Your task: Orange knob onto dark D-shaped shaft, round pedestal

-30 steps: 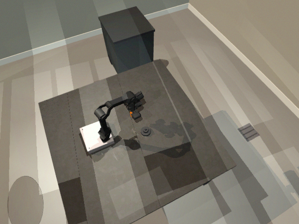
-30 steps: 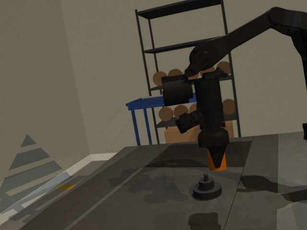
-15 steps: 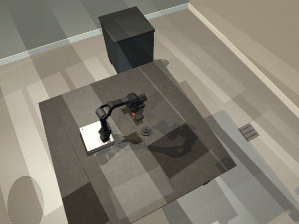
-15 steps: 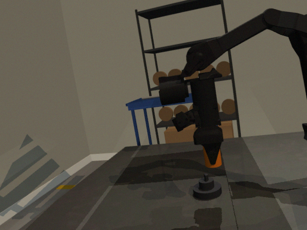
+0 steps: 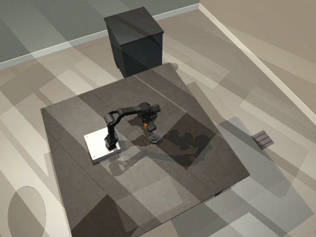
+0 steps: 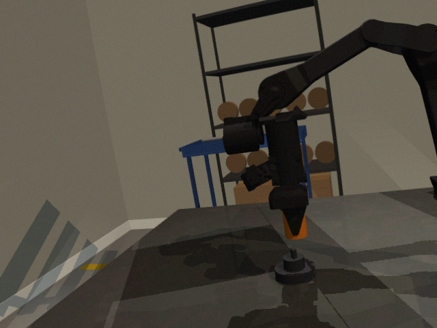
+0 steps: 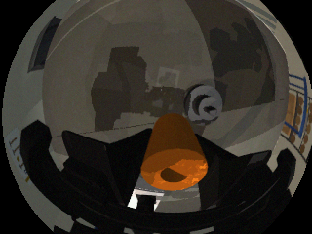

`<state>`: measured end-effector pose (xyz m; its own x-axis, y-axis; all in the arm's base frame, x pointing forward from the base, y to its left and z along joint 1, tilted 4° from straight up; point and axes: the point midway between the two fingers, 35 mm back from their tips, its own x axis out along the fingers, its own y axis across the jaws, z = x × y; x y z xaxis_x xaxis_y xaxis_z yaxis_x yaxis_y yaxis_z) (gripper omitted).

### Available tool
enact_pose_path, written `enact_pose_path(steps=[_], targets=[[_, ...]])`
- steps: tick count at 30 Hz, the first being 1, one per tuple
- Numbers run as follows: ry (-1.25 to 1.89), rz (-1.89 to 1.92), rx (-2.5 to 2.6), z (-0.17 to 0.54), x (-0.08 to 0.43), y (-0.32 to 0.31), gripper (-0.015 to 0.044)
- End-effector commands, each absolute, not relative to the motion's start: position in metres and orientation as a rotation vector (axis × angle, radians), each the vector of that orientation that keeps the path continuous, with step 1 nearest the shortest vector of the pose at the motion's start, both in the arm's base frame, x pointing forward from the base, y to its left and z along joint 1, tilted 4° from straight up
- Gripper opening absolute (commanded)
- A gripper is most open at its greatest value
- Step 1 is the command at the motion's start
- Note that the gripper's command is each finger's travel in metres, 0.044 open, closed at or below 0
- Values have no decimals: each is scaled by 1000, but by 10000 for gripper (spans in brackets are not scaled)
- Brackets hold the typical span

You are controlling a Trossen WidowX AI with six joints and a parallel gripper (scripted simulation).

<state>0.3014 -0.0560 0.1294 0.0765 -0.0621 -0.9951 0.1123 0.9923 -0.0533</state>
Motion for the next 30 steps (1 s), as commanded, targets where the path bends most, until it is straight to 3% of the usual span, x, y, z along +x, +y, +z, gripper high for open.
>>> enact_pose_path(steps=[1,30], targets=[[1487,-126,41,126,305,-66,0],[1488,-130,38,94,313,-131,0]])
